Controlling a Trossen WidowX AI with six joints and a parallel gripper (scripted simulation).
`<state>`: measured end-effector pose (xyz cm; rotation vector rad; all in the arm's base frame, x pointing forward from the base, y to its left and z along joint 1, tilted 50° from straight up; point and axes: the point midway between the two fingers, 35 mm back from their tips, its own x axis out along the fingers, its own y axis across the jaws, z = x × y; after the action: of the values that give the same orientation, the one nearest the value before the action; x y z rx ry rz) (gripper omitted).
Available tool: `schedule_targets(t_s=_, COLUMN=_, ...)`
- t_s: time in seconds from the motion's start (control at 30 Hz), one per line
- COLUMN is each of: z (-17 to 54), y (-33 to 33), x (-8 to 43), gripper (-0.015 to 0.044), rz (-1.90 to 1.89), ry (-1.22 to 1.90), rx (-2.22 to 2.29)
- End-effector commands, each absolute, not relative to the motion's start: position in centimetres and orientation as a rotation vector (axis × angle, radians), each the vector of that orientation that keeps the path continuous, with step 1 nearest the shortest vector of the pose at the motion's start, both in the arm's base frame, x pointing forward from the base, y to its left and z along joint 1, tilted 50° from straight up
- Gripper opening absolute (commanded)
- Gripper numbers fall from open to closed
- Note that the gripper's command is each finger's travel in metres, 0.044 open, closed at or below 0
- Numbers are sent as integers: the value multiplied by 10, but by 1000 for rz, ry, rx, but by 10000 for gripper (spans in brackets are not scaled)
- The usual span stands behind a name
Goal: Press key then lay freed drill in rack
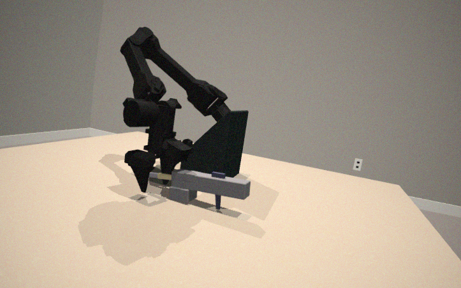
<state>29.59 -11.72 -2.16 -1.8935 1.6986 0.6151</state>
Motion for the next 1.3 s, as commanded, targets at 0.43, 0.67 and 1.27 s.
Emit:
schedule_targets(t_s=0.43, z=-22, y=-117, x=296, gripper=125, rz=615, ry=1698, rx=-1894)
schedule_targets(t_s=0.67, z=-22, y=-117, x=296, gripper=19, rz=615, ry=1698, rx=-1894)
schedule_targets(t_s=1.27, z=-20, y=-115, x=293, gripper=0, rz=623, ry=1699, rx=-1888)
